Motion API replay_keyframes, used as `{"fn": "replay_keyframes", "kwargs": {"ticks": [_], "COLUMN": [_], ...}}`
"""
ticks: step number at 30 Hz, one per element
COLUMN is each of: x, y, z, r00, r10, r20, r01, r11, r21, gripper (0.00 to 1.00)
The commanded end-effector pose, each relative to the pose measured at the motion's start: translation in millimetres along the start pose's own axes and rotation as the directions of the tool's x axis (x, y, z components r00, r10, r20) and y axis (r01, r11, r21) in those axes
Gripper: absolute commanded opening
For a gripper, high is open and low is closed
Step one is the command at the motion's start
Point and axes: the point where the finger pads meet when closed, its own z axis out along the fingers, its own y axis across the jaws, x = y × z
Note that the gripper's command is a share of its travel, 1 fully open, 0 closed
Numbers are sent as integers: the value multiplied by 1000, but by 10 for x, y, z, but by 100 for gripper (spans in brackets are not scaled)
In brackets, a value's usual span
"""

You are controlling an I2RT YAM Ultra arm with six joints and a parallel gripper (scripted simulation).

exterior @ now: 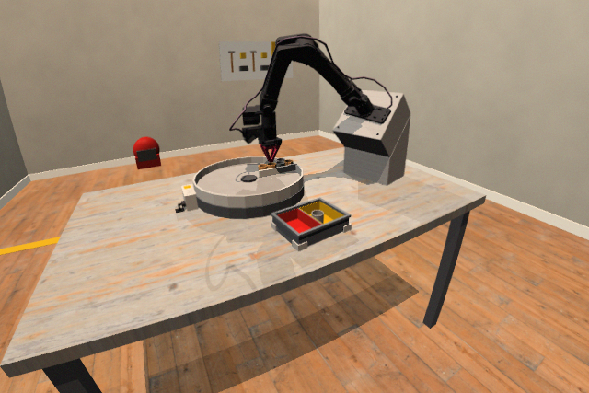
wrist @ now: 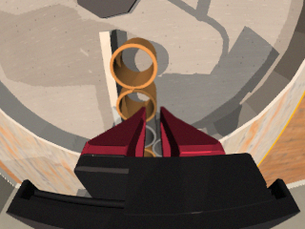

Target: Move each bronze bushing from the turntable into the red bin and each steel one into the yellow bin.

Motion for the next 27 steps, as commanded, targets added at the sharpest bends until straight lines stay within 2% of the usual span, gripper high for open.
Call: {"fn": "replay_keyframes", "kwargs": {"ticks": [1, 27], "x": [-173, -143], "y": [-81, -40], "z": [-122, -102], "r00": [999, 999], "r10": [-14, -10], "r20": [41, 30], "r01": [13, 9], "r11": [999, 1000], "r21": [34, 26], "gripper": [14, 14]}}
